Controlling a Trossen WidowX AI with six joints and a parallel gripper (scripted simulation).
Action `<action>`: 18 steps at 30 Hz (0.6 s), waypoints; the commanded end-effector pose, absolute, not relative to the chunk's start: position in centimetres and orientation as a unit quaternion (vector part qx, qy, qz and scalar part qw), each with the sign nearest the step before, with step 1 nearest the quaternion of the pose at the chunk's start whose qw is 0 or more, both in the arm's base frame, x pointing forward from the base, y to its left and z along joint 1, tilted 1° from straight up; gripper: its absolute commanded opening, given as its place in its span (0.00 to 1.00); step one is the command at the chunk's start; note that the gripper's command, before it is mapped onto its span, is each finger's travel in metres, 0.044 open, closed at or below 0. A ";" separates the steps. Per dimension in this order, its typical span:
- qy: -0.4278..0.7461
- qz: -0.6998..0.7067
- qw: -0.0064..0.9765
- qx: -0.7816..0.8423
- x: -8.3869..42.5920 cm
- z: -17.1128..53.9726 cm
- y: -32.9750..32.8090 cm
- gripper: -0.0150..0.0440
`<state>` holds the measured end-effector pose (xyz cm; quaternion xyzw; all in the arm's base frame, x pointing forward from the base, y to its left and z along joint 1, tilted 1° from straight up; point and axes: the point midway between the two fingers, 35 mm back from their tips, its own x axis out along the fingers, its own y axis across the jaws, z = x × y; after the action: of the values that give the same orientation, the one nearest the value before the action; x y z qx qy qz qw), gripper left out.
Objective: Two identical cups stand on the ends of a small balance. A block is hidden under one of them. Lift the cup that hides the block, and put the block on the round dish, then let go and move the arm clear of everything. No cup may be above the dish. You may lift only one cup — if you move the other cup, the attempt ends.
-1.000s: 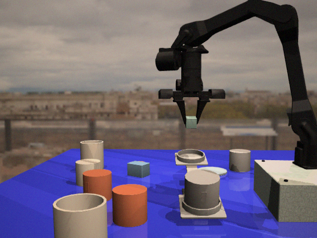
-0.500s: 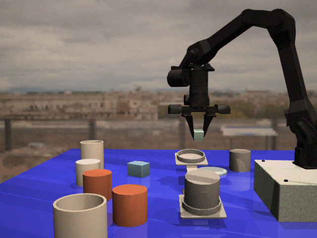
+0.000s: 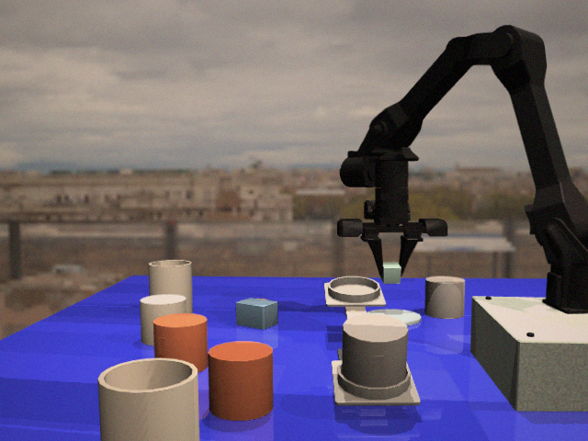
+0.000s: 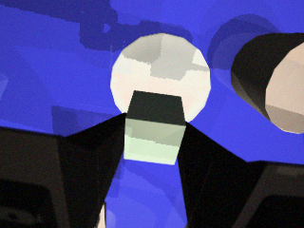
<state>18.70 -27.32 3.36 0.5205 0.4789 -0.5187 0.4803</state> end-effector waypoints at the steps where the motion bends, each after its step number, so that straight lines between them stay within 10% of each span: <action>1: 0.480 -0.518 0.482 0.518 18.2 2.8 -27.6 0.25; 18: 0.480 -0.518 0.482 0.518 18.2 -1.8 -27.6 0.25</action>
<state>18.25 -27.57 -1.43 0.5194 0.4794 -0.5182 0.4815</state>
